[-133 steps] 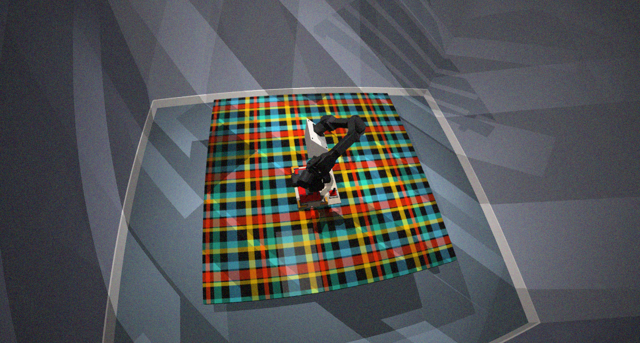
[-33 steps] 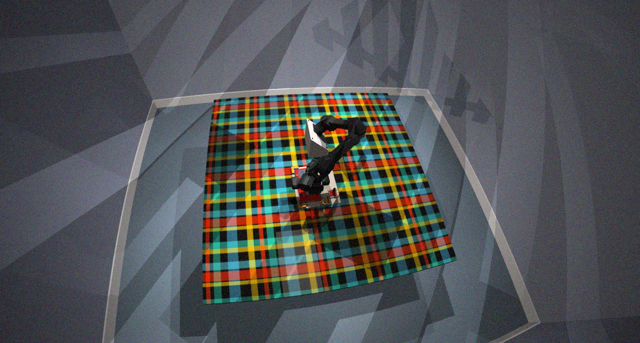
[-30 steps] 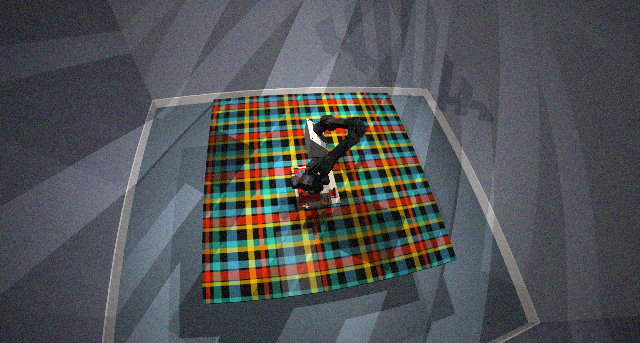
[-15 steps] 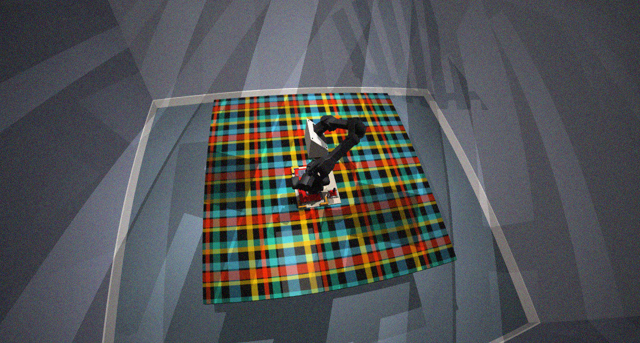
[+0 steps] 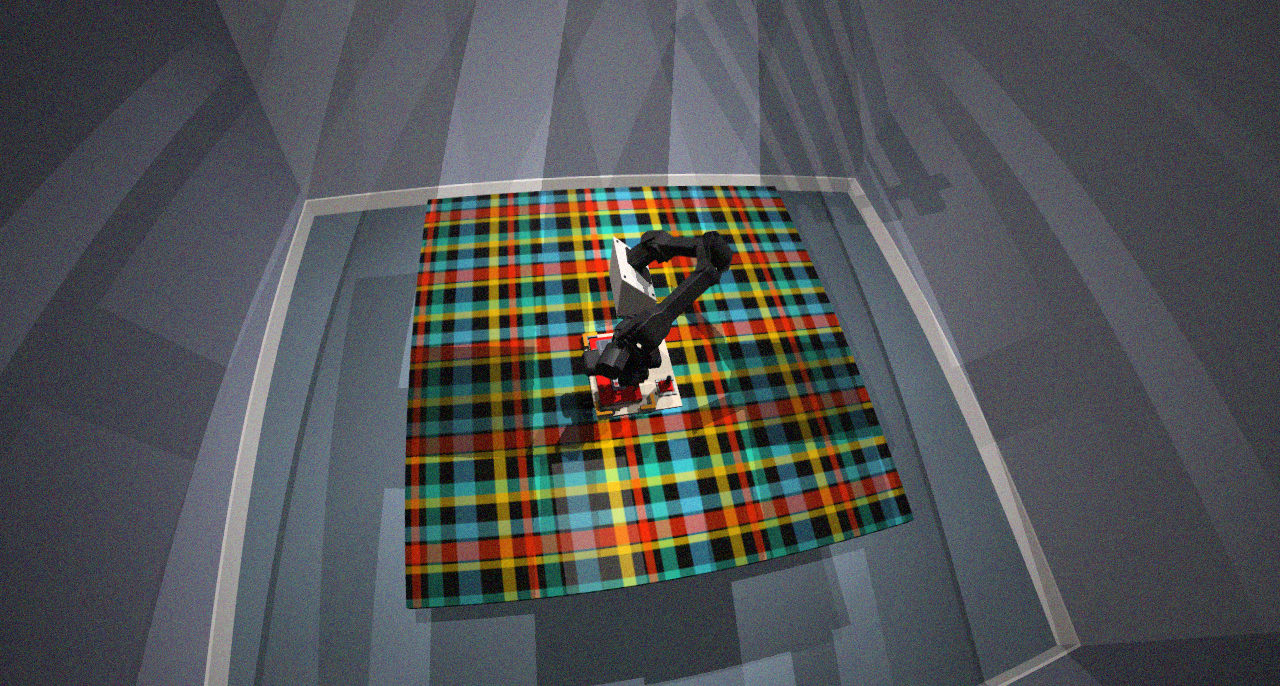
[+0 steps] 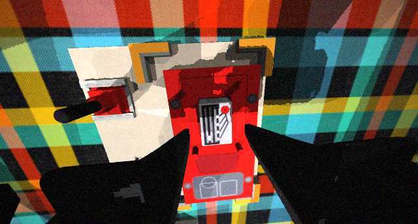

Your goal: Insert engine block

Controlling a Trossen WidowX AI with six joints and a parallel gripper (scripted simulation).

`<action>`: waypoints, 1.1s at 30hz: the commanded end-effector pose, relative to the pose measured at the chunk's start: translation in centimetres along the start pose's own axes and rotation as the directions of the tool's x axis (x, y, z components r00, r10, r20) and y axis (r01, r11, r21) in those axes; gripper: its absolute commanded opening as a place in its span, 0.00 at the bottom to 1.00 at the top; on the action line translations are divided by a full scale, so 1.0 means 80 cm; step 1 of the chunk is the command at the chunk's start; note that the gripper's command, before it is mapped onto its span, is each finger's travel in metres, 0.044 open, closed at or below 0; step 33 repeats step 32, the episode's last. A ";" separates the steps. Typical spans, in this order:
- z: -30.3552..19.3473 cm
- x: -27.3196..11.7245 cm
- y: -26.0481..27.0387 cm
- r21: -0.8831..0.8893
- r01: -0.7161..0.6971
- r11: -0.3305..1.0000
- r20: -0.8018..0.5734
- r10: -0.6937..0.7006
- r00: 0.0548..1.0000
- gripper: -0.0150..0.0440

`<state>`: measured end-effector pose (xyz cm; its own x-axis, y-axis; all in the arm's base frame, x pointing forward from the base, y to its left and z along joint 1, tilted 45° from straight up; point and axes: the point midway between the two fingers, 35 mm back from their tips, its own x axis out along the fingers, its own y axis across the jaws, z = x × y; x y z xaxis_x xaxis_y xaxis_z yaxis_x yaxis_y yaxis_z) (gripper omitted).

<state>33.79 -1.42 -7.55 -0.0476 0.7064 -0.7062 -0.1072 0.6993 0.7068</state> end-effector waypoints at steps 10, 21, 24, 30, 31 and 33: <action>-0.001 0.000 -0.001 -0.003 0.003 1.000 -0.004 -0.003 1.000 0.25; -0.001 0.000 -0.001 -0.003 0.003 1.000 -0.004 -0.003 1.000 0.25; -0.001 0.000 -0.001 -0.003 0.003 1.000 -0.004 -0.003 1.000 0.25; -0.001 0.000 -0.001 -0.003 0.003 1.000 -0.004 -0.003 1.000 0.48; -0.001 0.000 -0.001 -0.003 0.003 1.000 -0.004 -0.003 1.000 0.52; -0.001 0.000 -0.001 -0.003 0.003 1.000 -0.004 -0.003 1.000 0.57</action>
